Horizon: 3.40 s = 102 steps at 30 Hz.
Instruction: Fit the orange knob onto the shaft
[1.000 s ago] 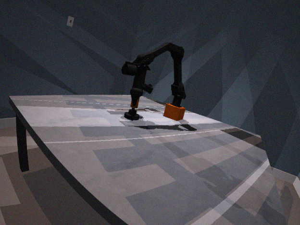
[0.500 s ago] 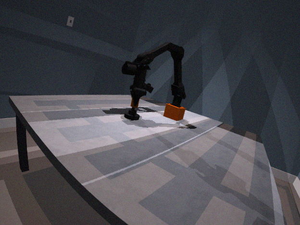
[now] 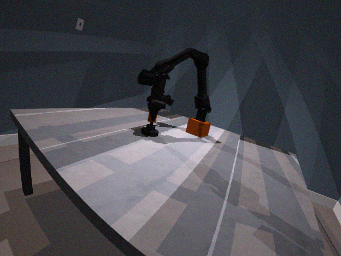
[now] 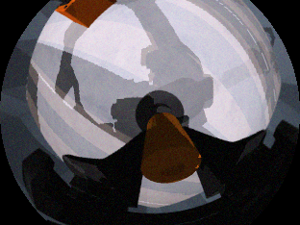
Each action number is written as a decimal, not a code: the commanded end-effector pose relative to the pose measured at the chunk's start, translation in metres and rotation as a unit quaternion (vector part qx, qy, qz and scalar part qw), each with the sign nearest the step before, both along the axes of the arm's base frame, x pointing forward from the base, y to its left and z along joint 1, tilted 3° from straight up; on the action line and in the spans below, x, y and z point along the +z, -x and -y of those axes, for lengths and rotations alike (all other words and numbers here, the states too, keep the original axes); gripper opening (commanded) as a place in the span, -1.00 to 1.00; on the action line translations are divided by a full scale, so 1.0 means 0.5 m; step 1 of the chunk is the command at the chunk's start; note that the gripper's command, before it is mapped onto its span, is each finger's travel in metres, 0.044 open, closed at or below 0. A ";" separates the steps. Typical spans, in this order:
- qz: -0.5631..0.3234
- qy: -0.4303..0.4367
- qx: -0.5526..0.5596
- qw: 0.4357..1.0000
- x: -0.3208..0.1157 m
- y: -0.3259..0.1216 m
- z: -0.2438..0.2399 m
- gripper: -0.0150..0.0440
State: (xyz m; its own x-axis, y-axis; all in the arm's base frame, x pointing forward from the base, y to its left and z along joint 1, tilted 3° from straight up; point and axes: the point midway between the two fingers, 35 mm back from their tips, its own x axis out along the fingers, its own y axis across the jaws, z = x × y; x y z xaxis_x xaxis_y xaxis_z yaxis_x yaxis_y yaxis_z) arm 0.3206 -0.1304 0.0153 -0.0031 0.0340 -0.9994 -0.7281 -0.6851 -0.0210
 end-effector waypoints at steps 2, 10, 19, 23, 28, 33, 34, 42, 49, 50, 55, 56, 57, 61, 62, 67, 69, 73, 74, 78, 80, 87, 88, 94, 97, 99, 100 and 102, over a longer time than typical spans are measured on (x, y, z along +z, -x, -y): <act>0.000 0.001 0.003 1.000 -0.003 0.002 0.000 -0.49; 0.000 0.001 0.003 1.000 -0.004 0.005 -0.001 -0.49; 0.001 0.001 0.029 1.000 0.005 0.010 -0.004 -0.49; 0.003 0.001 0.102 0.995 0.008 0.010 -0.004 -0.49; 0.003 0.001 0.107 0.994 0.008 0.009 -0.003 -0.49; 0.004 0.001 0.107 0.994 0.008 0.004 -0.002 -0.49; 0.004 0.001 0.107 0.994 0.008 0.003 -0.001 -0.49; 0.004 0.001 0.107 0.994 -0.002 -0.002 0.001 -0.49; 0.004 0.001 0.107 0.994 -0.001 0.000 0.001 -0.49; 0.004 0.001 0.107 0.994 -0.001 0.001 0.000 -0.49; 0.004 0.001 0.107 0.994 0.002 0.007 -0.002 -0.49; 0.003 0.001 0.107 0.994 0.003 0.008 -0.003 -0.49; 0.003 0.001 0.107 0.994 0.004 0.008 -0.003 -0.49; 0.003 0.001 0.107 0.994 -0.005 0.008 -0.003 -0.49; 0.003 0.001 0.107 0.994 -0.005 0.008 -0.003 -0.49; 0.003 0.001 0.107 0.994 0.000 0.008 -0.003 -0.49; 0.004 0.001 0.107 0.994 0.002 0.006 -0.002 -0.49; 0.003 0.001 0.094 0.996 0.005 0.005 -0.001 -0.49; 0.003 0.001 0.080 0.997 0.006 0.005 -0.001 -0.49; 0.000 0.001 -0.015 1.000 0.007 0.003 -0.001 -0.49; -0.003 0.002 -0.084 0.996 0.007 0.002 0.000 -0.49; -0.010 0.002 -0.323 0.946 0.004 -0.003 0.003 -0.49; -0.011 0.002 -0.356 0.934 0.003 -0.003 0.003 -0.49; -0.017 0.003 -0.542 0.840 -0.003 -0.002 0.004 -0.49; -0.020 0.003 -0.627 0.779 -0.004 -0.002 0.004 -0.49; -0.022 0.003 -0.680 0.733 -0.004 -0.001 0.003 -0.49; -0.023 0.003 -0.705 0.709 -0.004 -0.001 0.003 -0.49; -0.024 0.003 -0.753 0.658 -0.003 0.000 0.003 -0.49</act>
